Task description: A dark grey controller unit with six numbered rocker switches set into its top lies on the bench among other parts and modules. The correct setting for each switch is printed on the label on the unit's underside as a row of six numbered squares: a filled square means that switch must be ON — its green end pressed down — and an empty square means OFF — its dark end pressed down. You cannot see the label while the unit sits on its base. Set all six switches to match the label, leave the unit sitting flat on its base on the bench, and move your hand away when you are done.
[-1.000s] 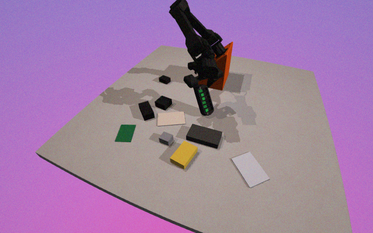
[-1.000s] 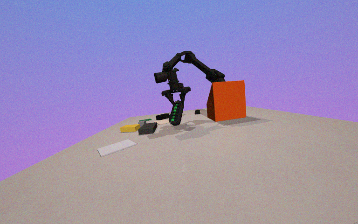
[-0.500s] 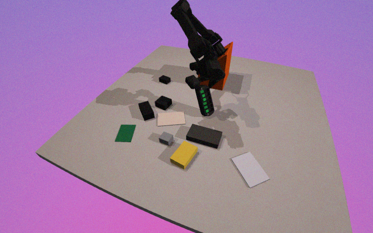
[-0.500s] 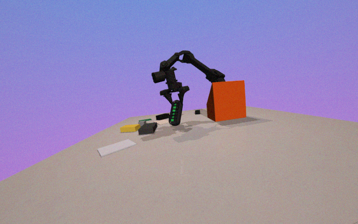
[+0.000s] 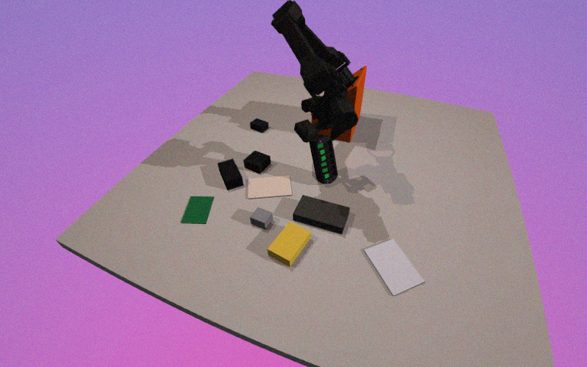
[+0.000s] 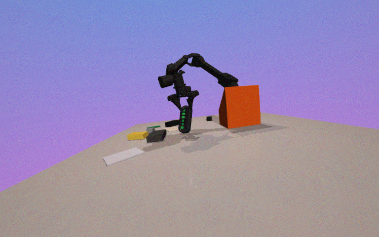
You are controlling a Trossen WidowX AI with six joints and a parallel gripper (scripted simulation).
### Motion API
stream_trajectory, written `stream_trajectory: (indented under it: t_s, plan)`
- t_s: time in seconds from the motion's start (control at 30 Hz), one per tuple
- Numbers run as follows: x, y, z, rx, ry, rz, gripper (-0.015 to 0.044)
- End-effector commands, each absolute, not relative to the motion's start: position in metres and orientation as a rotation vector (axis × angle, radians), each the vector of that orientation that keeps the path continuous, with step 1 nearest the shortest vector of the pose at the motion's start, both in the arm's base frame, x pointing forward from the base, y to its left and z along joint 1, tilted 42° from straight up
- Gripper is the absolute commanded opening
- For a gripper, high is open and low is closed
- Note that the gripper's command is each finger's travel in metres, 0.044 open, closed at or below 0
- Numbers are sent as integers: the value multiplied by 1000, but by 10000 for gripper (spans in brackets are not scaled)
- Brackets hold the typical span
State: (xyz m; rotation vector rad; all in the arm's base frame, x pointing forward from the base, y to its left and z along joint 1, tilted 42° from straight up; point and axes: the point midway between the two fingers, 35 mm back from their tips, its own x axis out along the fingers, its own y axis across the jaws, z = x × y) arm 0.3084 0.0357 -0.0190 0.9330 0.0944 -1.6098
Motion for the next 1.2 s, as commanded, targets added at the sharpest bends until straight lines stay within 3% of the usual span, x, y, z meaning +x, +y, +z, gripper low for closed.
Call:
stream_trajectory:
  t_s: [0.0, 1.17]
  plan:
    - [311, 38, -23, 938, 84, -1615, 338]
    - [325, 59, -35, 980, 119, -1591, 338]
